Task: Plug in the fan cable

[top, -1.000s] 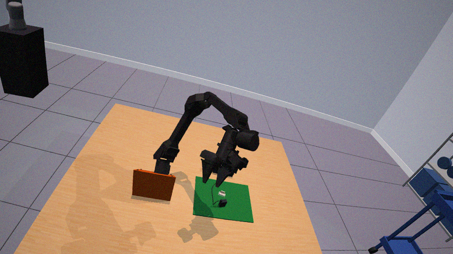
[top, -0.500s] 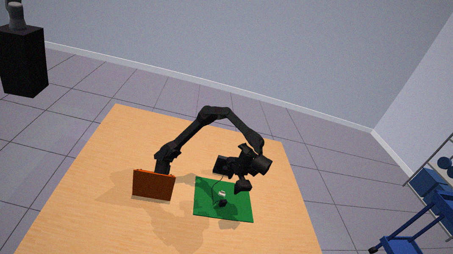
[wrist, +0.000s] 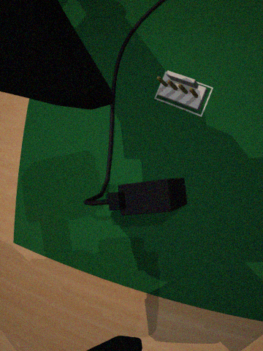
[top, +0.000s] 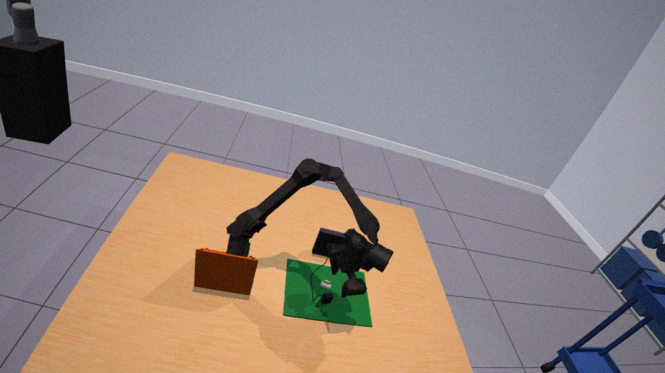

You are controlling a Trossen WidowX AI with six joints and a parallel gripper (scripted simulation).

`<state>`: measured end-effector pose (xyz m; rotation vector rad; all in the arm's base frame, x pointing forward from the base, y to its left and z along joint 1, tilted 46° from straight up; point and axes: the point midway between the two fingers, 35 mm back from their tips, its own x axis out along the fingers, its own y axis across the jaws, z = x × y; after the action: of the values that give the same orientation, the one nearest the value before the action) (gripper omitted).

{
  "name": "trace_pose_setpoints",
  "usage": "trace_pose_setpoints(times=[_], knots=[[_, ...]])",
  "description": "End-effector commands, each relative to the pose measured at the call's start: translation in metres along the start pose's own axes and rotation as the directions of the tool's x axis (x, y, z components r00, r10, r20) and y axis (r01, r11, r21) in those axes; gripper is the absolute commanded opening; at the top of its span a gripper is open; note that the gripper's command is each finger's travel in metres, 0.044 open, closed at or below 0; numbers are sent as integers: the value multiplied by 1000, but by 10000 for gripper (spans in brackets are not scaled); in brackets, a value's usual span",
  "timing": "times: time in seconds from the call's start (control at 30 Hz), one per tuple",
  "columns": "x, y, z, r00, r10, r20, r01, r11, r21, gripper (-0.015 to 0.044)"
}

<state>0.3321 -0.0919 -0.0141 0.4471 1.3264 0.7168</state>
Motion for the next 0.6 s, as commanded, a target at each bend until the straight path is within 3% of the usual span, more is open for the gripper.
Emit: trace_pose_setpoints(times=[0.0,0.57], knots=[[39,7,-5,1000,21,-13,-21,1000,6,440],[58,7,-5,1000,21,-13,-21,1000,6,440]])
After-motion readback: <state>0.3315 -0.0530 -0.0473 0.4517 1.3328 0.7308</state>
